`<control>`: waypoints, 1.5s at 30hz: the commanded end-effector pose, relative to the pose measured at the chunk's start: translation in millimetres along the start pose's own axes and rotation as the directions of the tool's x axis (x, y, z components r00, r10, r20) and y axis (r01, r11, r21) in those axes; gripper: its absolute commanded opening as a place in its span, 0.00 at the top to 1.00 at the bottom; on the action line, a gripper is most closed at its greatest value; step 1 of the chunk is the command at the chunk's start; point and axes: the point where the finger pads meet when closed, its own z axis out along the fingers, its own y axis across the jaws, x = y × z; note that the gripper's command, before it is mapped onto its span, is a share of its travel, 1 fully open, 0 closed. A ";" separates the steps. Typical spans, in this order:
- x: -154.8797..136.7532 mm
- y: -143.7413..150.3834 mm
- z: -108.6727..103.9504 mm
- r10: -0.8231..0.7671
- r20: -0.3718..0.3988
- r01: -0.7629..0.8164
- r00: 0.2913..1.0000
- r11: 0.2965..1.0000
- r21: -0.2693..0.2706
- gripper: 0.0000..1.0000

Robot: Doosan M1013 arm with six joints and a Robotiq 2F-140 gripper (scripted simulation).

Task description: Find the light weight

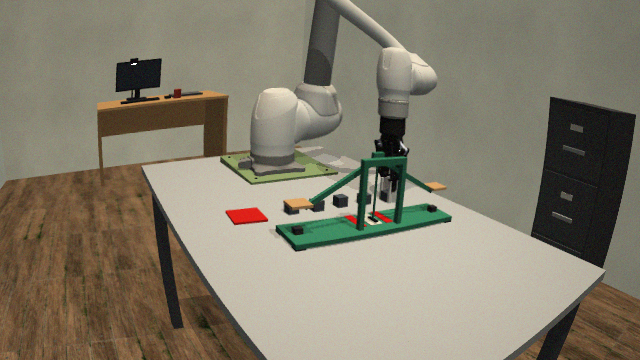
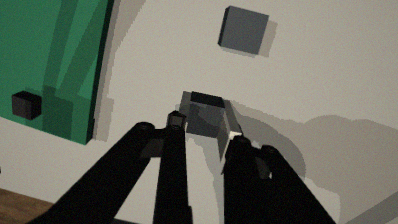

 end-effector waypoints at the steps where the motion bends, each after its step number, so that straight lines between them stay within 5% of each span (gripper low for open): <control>1: 0.0 0.1 0.0 0.000 0.000 0.000 1.000 1.000 0.000 0.76; 33: 0.0 0.1 -1.0 0.000 0.000 0.000 1.000 1.000 0.000 0.76; 45: 0.0 0.1 -38.5 0.000 0.000 0.000 1.000 1.000 0.000 0.76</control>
